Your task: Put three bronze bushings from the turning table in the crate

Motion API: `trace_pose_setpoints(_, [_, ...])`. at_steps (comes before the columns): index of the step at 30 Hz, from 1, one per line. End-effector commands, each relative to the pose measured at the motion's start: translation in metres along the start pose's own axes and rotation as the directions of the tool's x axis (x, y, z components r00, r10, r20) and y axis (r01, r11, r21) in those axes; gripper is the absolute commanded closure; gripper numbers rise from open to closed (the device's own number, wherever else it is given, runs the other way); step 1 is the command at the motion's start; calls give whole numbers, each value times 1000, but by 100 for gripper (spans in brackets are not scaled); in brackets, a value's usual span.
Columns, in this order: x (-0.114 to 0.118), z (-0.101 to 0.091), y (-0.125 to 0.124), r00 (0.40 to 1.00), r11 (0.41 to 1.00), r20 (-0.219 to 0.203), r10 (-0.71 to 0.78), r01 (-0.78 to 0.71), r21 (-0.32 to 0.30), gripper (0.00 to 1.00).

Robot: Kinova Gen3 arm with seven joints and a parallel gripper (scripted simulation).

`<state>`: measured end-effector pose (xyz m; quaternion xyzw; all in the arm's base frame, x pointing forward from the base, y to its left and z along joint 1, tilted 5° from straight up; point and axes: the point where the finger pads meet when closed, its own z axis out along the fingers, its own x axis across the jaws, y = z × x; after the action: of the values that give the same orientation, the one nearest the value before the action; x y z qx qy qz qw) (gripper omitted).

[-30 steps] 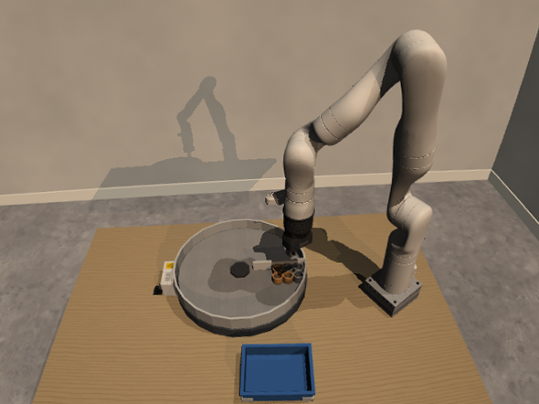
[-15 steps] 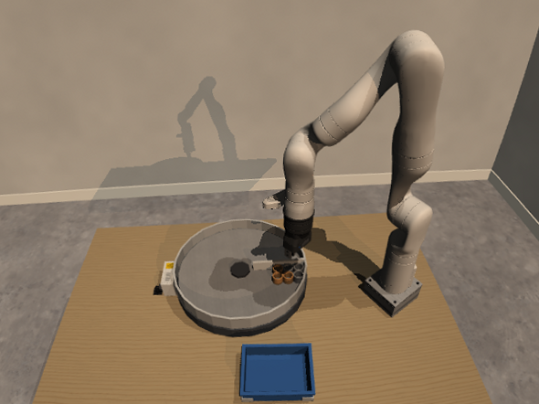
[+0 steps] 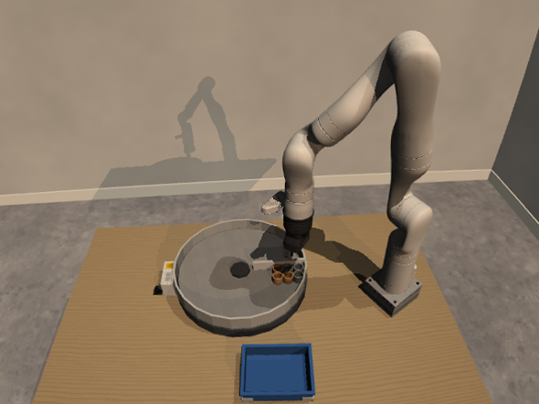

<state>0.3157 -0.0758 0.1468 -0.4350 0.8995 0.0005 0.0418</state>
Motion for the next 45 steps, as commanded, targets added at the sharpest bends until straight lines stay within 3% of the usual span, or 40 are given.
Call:
trace_pose_setpoints(1, [0,0,-1,1000,1000,0,2,-2,1,73])
trace_pose_setpoints(3, [0,0,-1,1000,1000,0,2,-2,1,73])
trace_pose_setpoints(8, [-1,5,-4,971,971,0,-238,238,0,73])
trace_pose_setpoints(20, [-1,5,-4,971,971,0,-238,238,0,73])
trace_pose_setpoints(25, [-3,9,-8,886,886,0,-464,464,0,73])
trace_pose_setpoints(37, [-3,9,-8,886,886,0,-464,464,0,73])
trace_pose_setpoints(42, [-4,14,-12,749,749,0,-663,663,1,73])
trace_pose_setpoints(45, [-4,14,-12,749,749,0,-663,663,1,73])
